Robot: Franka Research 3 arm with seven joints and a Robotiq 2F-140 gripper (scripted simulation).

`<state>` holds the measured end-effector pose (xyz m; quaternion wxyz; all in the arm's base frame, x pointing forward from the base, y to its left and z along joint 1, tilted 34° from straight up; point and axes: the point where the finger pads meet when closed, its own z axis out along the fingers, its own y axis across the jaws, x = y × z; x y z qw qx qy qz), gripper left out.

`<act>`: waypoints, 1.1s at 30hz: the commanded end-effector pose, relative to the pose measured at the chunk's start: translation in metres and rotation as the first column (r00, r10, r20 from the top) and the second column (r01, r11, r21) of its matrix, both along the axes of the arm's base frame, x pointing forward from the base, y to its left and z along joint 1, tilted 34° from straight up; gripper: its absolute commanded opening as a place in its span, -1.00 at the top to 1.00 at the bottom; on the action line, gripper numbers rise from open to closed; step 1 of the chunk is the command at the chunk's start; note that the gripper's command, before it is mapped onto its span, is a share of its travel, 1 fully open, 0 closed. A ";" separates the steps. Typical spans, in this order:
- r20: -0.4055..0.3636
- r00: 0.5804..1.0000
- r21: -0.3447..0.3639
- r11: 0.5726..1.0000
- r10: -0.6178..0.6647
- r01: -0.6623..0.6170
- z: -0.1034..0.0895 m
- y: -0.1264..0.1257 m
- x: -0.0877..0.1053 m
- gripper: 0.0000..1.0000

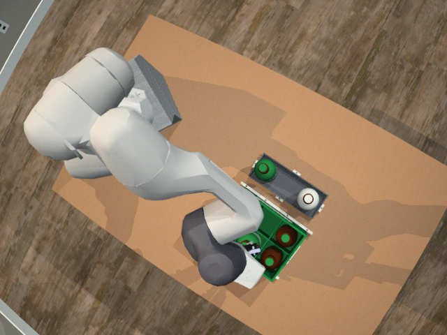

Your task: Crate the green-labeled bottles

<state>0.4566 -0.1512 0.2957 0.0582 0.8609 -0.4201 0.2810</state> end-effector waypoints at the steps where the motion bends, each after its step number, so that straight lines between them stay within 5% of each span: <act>1: 0.004 1.000 -0.007 1.000 0.004 -0.004 0.002 0.000 0.001 1.00; 33: 0.004 1.000 -0.007 1.000 0.004 -0.004 -0.005 -0.003 0.005 1.00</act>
